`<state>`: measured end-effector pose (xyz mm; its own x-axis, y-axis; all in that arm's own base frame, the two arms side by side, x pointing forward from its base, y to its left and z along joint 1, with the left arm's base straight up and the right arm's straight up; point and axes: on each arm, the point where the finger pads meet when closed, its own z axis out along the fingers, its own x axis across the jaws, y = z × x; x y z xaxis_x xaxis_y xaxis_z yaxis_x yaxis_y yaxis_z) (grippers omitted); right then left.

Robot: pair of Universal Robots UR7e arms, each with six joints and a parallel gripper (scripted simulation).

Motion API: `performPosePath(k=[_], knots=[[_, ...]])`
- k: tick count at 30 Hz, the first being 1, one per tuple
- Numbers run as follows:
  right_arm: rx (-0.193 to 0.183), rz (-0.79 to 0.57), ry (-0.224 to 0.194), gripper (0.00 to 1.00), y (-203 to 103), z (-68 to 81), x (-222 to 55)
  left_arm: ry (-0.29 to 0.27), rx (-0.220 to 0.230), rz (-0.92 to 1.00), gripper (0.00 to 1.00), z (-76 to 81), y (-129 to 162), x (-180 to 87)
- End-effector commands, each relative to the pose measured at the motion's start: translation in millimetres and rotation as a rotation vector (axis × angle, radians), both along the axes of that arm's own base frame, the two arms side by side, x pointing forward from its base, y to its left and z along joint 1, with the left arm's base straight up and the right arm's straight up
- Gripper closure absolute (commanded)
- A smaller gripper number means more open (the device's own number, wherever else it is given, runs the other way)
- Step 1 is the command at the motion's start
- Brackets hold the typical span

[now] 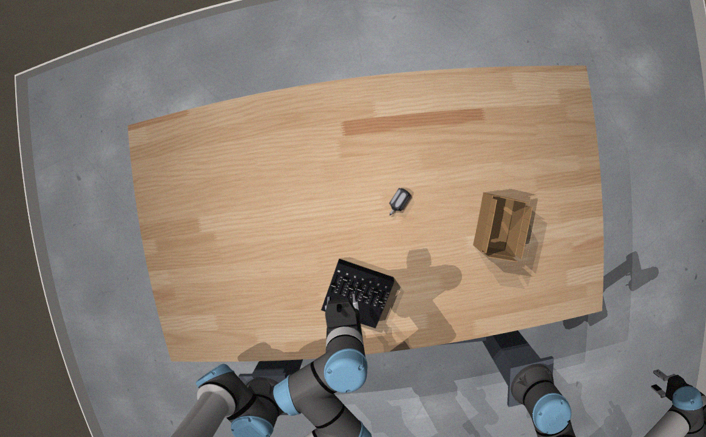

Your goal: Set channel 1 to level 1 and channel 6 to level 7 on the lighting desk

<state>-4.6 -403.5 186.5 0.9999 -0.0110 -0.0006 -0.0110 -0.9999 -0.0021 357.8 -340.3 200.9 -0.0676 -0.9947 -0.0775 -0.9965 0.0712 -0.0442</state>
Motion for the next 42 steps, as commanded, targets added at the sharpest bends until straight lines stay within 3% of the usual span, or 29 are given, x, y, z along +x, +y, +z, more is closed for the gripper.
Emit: performPosePath(k=[1,5,27,42], knots=[[-0.002,0.0,-0.001,0.0,0,0.5,0,0.031,-0.056,0.006,0.0,-4.2,-18,-26],[-0.002,0.0,-0.001,0.0,0,0.5,0,0.049,-0.074,0.006,0.0,-5.5,-25,-37],[-0.002,0.0,-0.001,0.0,0,0.5,0,0.049,-0.075,0.017,0.0,-4.6,-25,-37],[-0.002,0.0,-0.001,0.0,0,0.5,0,0.041,-0.075,0.159,0.0,7.7,-27,-31]])
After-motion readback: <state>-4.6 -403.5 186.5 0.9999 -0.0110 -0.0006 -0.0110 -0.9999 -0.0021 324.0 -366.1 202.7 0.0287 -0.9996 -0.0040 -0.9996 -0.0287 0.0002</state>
